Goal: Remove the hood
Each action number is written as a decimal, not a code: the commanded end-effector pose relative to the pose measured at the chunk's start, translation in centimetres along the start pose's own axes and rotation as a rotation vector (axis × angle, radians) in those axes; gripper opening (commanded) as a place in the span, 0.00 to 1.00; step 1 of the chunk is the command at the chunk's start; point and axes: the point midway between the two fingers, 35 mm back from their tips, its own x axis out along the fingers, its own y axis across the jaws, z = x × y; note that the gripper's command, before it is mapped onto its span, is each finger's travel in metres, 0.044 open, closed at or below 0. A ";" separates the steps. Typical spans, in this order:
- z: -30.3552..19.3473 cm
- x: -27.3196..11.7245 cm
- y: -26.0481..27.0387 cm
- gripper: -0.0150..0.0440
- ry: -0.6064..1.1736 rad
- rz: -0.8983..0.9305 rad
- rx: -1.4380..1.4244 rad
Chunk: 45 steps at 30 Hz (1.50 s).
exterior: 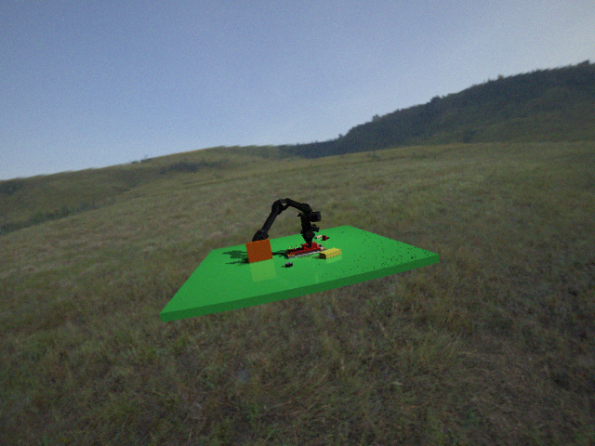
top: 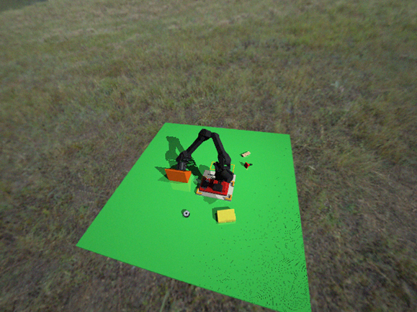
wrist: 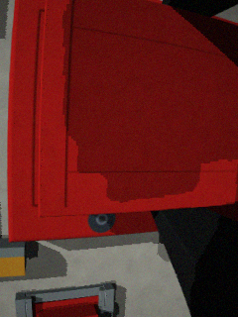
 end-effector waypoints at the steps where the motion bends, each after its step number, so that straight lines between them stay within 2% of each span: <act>1: 0.0 0.0 0.0 0.68 -0.001 0.000 -0.001; 10: 0.0 -0.5 0.0 0.28 -0.001 -0.001 -0.001; 11: 0.0 -0.6 0.0 0.25 -0.001 -0.001 -0.001; 45: 0.0 -2.8 0.0 0.25 0.000 -0.001 0.000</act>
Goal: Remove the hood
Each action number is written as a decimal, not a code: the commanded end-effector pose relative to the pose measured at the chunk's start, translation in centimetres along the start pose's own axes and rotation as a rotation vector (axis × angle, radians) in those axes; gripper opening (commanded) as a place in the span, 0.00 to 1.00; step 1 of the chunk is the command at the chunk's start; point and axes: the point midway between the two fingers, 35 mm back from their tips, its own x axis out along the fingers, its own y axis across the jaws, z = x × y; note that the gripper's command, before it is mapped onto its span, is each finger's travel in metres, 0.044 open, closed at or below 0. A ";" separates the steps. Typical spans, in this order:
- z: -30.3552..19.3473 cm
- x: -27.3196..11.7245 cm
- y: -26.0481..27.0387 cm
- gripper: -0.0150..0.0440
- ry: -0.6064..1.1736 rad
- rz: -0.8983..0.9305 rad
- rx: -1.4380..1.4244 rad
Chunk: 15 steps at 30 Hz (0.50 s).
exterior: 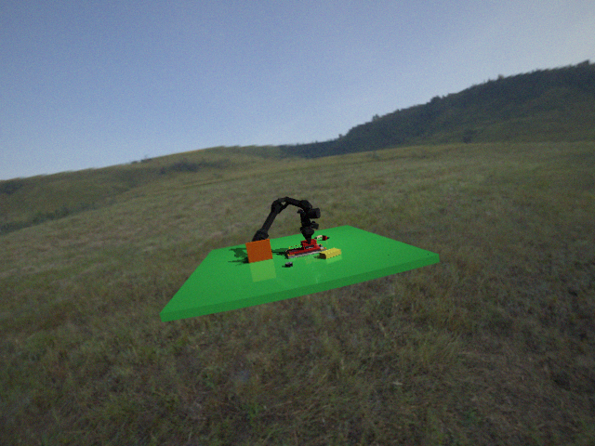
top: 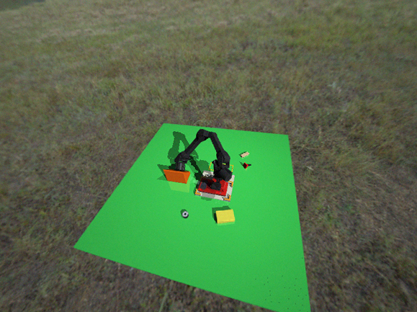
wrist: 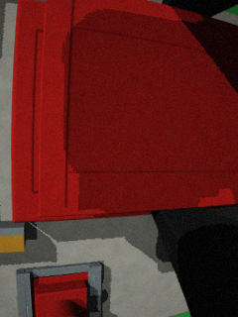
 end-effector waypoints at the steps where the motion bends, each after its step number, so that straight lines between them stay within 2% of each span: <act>1: 0.1 -0.7 -0.1 0.25 -0.007 -0.009 -0.006; 7: 0.1 -1.4 -0.1 0.25 -0.007 -0.009 -0.006; 15: 0.1 -4.2 -0.1 0.25 -0.006 -0.010 -0.005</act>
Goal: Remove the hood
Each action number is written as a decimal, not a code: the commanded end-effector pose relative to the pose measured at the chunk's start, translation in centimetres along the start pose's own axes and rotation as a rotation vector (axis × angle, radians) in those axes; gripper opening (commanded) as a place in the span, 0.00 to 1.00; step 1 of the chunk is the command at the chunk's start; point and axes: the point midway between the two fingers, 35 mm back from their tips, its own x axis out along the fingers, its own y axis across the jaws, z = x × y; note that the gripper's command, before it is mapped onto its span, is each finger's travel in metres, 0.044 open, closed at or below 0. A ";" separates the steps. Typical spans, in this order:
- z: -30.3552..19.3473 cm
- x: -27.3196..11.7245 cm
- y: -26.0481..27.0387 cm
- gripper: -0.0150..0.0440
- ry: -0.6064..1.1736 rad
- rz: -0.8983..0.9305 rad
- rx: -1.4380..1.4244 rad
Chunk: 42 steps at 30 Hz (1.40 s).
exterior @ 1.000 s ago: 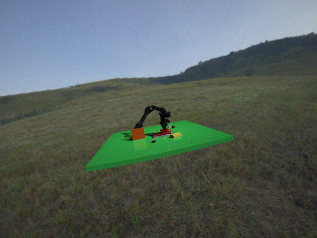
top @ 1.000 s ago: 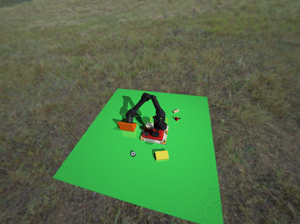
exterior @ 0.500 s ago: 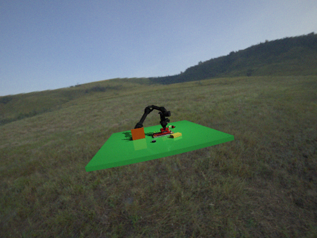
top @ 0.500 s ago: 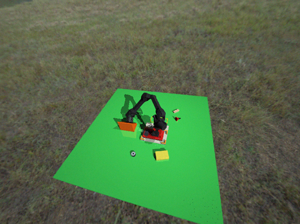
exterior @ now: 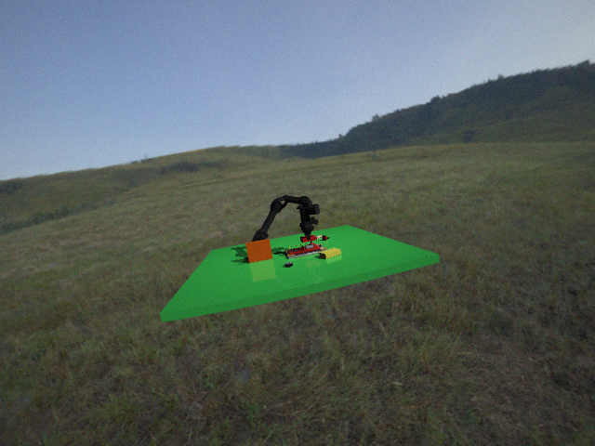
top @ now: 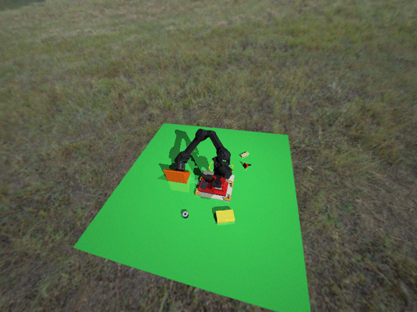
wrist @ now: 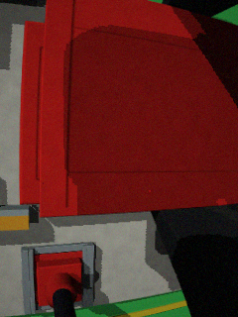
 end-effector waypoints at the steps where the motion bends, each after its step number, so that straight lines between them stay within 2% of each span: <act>1: 0.0 -1.9 -0.3 0.25 -0.006 -0.007 -0.001; 7: 0.1 -1.6 0.7 0.25 -0.005 -0.004 0.001; 24: 0.4 -2.4 9.3 0.25 -0.007 -0.012 0.004; 42: -1.4 -2.5 17.9 0.25 -0.005 -0.004 0.003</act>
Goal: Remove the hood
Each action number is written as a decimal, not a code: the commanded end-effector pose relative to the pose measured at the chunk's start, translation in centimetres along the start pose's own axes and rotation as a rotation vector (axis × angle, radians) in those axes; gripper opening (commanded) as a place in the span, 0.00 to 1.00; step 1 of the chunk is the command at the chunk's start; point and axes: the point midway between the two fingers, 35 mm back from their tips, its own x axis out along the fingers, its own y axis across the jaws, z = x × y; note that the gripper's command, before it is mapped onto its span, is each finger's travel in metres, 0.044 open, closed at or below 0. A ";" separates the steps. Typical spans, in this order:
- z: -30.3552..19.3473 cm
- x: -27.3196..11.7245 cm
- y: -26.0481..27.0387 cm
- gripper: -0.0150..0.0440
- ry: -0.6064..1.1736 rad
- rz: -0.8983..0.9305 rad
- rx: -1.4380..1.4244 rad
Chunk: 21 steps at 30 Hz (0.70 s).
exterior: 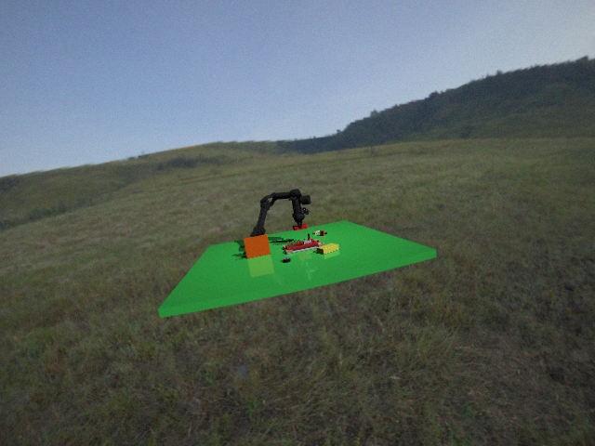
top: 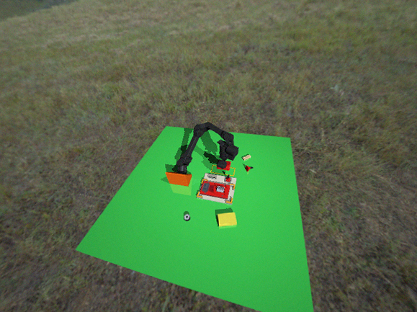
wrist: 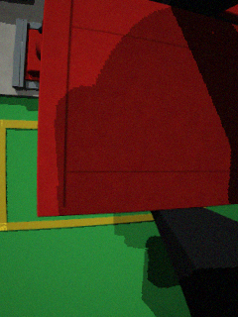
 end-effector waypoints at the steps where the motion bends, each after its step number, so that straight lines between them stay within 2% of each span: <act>1: -0.8 -0.1 2.2 0.25 -0.003 0.006 0.000; 6: -1.5 -0.1 4.0 0.25 -0.002 0.011 -0.001; 21: -1.4 0.7 4.0 0.25 -0.002 0.009 0.000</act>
